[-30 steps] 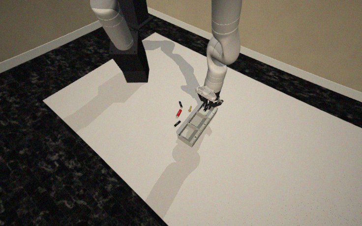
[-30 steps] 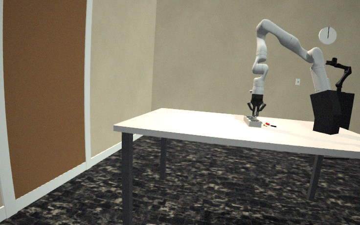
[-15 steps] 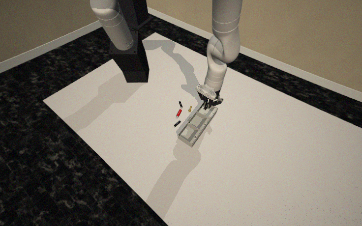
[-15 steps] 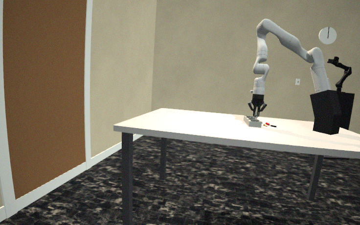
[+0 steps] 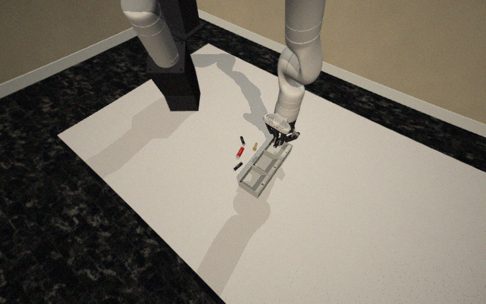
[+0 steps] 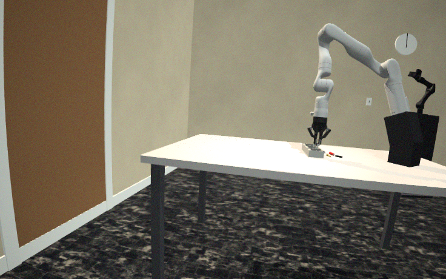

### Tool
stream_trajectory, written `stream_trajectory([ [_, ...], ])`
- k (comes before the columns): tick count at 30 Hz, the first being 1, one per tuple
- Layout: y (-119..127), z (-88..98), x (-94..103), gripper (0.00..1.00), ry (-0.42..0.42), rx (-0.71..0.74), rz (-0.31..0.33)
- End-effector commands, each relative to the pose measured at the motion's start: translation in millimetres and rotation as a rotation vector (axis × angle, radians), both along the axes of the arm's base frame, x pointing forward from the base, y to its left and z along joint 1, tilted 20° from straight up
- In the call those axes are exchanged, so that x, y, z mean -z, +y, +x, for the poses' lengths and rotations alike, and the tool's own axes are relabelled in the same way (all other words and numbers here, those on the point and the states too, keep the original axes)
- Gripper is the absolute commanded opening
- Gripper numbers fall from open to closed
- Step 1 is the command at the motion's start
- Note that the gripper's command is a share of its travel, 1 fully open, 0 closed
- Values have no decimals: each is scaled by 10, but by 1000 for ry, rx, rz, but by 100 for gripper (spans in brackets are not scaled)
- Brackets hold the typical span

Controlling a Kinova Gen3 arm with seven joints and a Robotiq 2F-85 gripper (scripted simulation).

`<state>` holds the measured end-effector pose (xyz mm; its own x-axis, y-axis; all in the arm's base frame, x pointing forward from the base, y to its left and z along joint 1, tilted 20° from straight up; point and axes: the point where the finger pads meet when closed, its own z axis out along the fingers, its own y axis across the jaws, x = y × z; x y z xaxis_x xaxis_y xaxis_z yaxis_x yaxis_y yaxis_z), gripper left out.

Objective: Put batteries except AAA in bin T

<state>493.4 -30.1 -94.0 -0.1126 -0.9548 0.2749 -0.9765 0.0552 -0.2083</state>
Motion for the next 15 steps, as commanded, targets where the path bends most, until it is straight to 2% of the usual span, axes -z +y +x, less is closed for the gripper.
stream_trajectory([
  [1, -7, 10, 28, 9, -1, -1, 0],
  [15, -77, 55, 253, 9, -1, -1, 0],
])
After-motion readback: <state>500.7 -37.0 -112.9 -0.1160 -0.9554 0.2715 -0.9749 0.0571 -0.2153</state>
